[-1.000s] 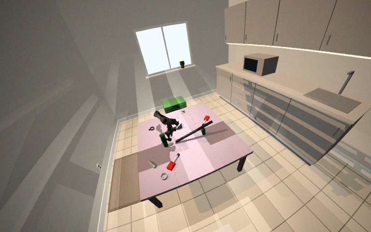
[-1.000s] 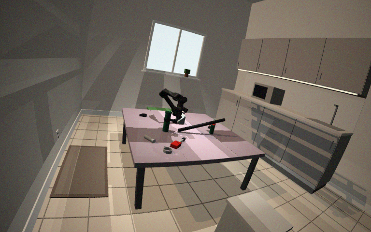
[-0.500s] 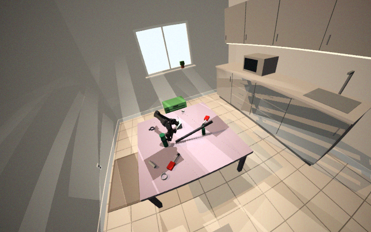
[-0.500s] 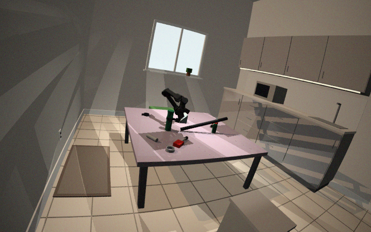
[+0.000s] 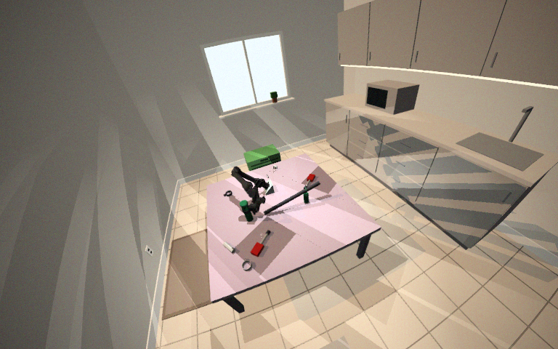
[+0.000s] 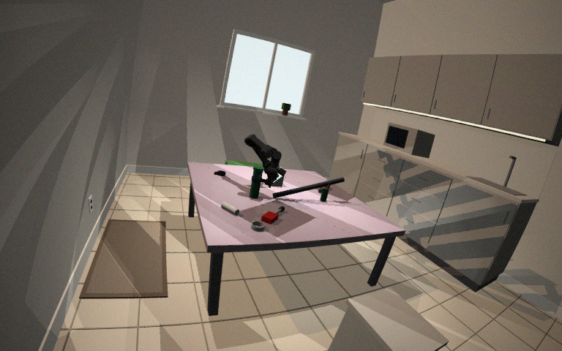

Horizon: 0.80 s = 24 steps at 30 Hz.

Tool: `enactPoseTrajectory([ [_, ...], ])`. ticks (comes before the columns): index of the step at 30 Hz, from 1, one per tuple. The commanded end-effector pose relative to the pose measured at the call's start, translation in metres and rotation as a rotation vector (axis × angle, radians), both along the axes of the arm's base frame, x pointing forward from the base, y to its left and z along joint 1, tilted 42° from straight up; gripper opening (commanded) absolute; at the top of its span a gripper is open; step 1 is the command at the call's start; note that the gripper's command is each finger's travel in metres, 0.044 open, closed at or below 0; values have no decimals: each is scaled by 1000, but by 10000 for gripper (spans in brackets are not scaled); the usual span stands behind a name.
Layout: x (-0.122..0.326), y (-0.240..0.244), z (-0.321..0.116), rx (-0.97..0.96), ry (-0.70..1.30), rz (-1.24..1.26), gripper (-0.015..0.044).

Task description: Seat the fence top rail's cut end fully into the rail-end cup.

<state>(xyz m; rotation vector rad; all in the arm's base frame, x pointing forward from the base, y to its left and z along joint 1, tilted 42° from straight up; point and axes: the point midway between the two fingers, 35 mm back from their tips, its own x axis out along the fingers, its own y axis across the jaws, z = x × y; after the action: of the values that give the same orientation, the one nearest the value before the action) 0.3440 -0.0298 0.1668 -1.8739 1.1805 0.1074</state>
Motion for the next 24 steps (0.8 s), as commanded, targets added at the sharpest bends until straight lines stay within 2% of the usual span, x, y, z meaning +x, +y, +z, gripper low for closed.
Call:
enactPoseTrajectory([
  [1, 3, -3, -4, -1, 4, 5, 440],
  [13, 3, -3, -4, -1, 3, 5, 125],
  [16, 3, -3, -4, -1, 3, 5, 105],
  [20, -1, -3, -5, -4, 31, 35, 0],
  [24, -3, -2, -5, -7, 47, 53, 0],
])
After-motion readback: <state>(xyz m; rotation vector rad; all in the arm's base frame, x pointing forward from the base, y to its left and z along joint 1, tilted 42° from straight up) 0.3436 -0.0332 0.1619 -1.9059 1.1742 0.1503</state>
